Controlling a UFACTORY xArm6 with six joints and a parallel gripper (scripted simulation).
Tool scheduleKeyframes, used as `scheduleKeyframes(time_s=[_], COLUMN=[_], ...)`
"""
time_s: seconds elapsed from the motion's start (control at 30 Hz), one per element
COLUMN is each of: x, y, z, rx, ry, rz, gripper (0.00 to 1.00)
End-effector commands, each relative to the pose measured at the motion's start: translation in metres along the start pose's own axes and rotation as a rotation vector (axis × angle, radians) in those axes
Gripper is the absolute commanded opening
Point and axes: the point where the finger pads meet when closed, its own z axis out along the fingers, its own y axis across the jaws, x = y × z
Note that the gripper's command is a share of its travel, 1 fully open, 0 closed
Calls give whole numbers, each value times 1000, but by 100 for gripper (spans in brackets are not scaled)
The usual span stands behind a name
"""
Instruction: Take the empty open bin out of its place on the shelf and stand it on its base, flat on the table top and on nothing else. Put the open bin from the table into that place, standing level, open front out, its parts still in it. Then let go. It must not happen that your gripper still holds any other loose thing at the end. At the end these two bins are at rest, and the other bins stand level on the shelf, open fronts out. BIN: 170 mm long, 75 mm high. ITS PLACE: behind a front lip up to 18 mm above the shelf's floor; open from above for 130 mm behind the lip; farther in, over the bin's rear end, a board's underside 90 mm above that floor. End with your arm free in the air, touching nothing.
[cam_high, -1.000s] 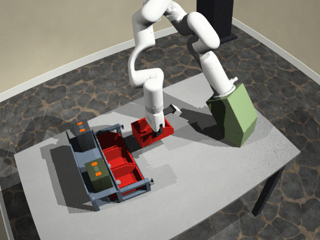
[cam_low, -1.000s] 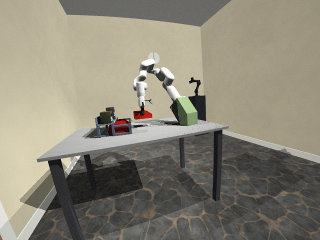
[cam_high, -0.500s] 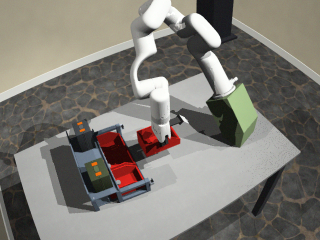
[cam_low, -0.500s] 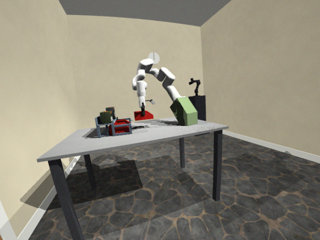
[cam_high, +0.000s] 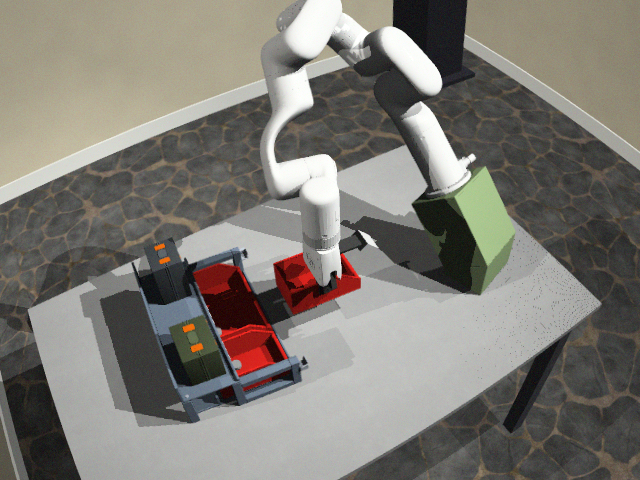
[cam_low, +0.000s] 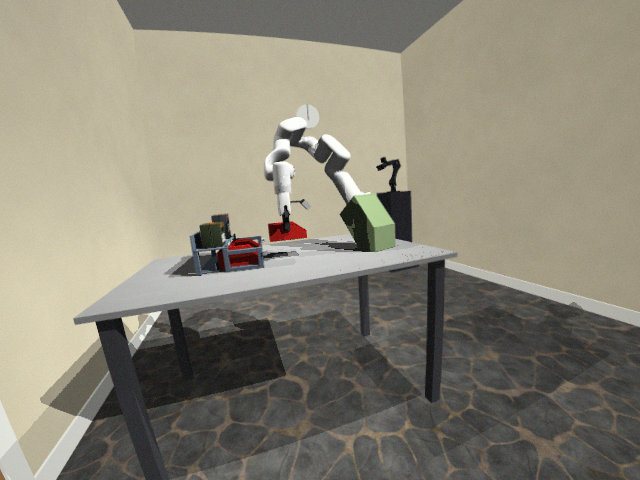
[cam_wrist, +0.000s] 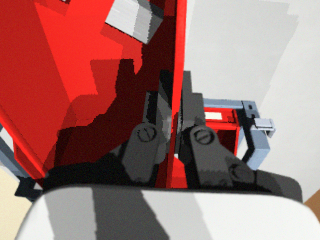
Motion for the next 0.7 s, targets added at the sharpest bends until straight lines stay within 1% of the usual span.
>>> scheduleKeyframes(time_s=[0.0,0.27,0.33,0.67], x=[-1,-1,-1,-1], y=[1,1,1,1], z=[3,20,20,50], rx=[-2,-2,-2,-2], ry=[-2,-2,-2,-2], rz=[1,1,1,1], gripper=[0,0,0,0])
